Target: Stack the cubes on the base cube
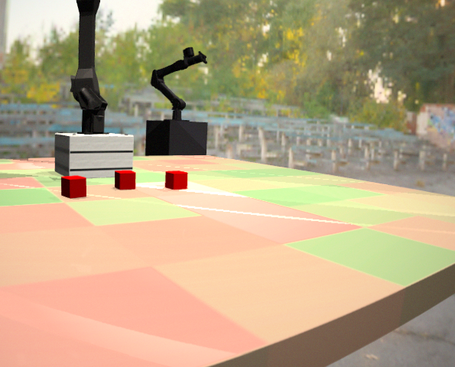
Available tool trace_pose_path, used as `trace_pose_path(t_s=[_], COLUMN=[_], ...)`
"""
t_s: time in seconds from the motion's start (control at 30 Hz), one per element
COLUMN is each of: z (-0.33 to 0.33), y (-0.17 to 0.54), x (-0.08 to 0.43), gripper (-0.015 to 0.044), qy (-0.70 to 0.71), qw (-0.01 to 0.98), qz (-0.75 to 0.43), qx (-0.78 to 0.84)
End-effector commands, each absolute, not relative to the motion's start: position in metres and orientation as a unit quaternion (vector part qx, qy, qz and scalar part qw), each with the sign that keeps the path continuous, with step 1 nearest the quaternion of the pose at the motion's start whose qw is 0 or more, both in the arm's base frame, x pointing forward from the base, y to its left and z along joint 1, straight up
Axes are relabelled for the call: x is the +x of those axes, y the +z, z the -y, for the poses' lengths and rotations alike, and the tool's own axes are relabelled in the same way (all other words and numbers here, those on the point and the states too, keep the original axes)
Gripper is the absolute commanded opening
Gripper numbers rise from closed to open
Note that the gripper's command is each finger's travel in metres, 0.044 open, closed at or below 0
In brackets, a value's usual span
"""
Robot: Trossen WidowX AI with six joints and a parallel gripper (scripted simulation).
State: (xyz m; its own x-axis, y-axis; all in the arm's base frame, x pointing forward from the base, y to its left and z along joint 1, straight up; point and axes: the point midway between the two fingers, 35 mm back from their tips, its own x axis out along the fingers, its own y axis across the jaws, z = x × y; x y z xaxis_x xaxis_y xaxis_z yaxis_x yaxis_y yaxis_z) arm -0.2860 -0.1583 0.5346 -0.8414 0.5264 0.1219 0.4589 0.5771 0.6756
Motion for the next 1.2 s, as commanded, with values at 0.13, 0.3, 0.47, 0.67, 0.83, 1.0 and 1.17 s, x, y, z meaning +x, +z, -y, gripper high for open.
trace_pose_path(t_s=[0.13,0.3,0.47,0.67,0.83,1.0,1.17], z=[0.182,0.242,0.306,0.374,0.428,0.47,0.496], y=[0.536,0.536,0.53,0.51,0.481,0.444,0.4], x=[-0.283,-0.268,-0.242,-0.199,-0.149,-0.088,-0.021], gripper=[0.0269,0.0265,0.0265,0.0265,0.0265,0.0265,0.0265], qy=[0.407,0.496,0.573,0.647,0.701,0.736,0.754], qw=[0.023,-0.038,-0.111,-0.196,-0.269,-0.343,-0.415], qz=[-0.878,-0.848,-0.805,-0.737,-0.658,-0.566,-0.461], qx=[0.251,0.183,0.108,0.018,-0.063,-0.142,-0.217])
